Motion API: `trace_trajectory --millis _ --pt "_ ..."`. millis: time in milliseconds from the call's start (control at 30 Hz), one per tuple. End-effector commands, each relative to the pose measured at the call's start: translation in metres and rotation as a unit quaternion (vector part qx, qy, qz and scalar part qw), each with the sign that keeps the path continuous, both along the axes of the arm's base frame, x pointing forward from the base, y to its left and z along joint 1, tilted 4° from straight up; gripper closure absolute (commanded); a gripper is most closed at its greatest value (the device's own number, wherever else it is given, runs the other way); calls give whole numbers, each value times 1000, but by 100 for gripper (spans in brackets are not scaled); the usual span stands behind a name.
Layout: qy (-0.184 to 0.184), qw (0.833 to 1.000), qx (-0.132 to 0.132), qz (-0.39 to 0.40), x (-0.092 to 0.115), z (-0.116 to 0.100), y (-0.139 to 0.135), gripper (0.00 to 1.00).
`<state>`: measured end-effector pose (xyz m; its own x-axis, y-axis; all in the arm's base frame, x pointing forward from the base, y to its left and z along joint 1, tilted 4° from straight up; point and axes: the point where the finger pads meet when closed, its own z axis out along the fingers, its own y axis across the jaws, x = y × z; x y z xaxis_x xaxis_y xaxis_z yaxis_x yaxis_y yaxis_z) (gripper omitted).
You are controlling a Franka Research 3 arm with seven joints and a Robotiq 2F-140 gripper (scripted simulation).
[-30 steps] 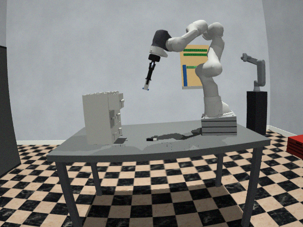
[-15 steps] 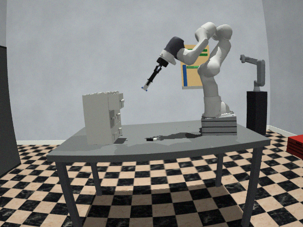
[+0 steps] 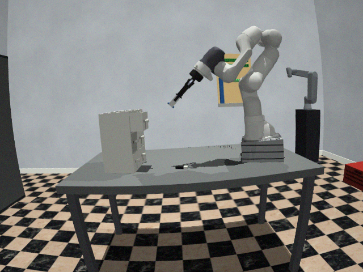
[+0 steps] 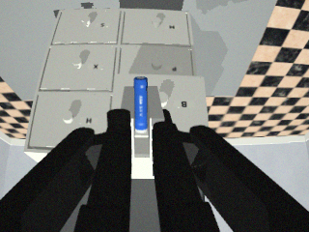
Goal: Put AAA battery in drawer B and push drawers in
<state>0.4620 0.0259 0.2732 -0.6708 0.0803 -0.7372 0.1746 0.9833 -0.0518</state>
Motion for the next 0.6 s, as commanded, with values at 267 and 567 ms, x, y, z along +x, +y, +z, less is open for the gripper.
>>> trace_trajectory --millis 267,567 --pt "-15 1000 15 -8 5 5 3 97" --pt "-15 1000 15 -8 12 6 2 97"
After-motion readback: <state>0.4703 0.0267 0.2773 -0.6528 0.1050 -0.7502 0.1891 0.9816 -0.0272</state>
